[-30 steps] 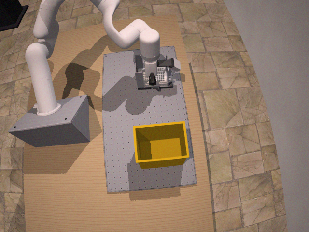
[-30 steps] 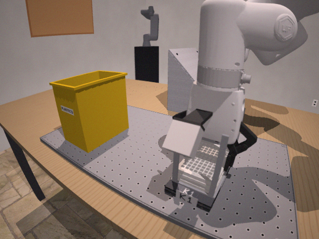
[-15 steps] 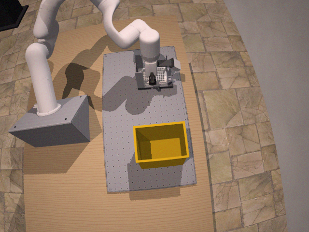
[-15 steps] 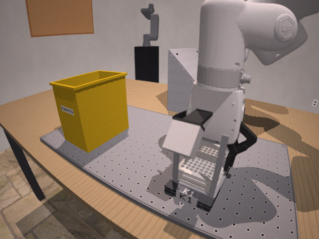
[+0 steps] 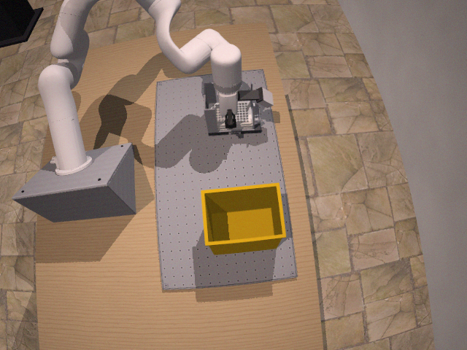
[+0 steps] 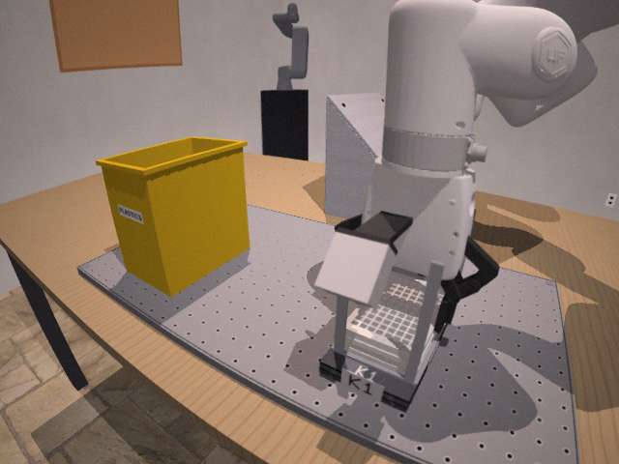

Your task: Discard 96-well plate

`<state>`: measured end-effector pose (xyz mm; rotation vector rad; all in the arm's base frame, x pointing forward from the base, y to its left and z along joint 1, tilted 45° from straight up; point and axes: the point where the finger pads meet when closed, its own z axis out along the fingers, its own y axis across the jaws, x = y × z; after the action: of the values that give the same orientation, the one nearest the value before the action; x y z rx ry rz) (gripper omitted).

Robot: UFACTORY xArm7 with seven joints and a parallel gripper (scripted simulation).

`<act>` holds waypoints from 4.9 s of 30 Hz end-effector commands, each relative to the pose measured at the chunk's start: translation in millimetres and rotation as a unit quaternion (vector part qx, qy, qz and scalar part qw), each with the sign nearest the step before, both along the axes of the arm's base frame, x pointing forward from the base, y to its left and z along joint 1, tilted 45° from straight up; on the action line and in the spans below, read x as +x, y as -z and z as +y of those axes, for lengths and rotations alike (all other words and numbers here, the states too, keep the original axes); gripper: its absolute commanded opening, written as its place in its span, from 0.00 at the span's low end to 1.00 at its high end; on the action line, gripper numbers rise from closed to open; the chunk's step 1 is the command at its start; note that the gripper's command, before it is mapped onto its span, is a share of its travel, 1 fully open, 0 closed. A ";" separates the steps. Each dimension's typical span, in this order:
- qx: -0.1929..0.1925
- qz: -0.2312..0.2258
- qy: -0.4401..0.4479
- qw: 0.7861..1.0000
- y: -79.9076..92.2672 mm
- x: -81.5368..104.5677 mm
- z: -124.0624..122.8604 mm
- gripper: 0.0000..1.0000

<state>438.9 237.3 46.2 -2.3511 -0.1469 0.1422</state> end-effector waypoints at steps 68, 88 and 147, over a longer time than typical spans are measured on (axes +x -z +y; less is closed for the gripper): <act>0.000 -0.002 0.002 1.000 -31.5 8.2 -31.9 0.00; 0.000 -0.002 0.002 1.000 -52.7 12.5 -52.7 0.00; 0.000 -0.002 0.002 1.000 -114.9 25.1 -114.2 0.00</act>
<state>462.1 127.2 157.5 -2.3513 -0.1466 0.1417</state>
